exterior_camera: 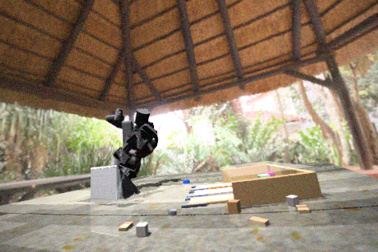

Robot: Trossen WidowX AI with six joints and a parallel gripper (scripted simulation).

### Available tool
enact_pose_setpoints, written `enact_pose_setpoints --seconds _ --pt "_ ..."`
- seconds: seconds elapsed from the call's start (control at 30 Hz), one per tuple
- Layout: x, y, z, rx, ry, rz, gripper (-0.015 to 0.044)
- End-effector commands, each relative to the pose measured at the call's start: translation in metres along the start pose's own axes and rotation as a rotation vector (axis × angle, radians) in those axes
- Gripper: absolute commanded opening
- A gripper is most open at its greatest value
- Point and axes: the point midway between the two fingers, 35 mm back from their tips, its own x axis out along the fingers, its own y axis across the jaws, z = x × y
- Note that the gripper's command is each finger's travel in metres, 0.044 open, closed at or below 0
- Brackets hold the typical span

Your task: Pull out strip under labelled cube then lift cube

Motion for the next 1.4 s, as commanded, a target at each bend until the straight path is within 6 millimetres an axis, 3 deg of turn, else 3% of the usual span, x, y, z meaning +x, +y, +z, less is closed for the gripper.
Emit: enact_pose_setpoints --seconds 0.0,0.3,0.57,0.9,1.37 --pt "0.000 -0.001 0.000 0.014 -0.004 -0.005 0.0400" --pt "-0.004 -0.075 0.024 0.709 -0.325 -0.140 0.0400" --pt "-0.019 -0.135 0.052 1.308 -0.722 0.015 0.0400" --pt "-0.032 -0.167 0.071 1.643 -0.953 0.301 0.0400" --pt "-0.033 -0.168 0.072 1.651 -0.958 0.310 0.0400"
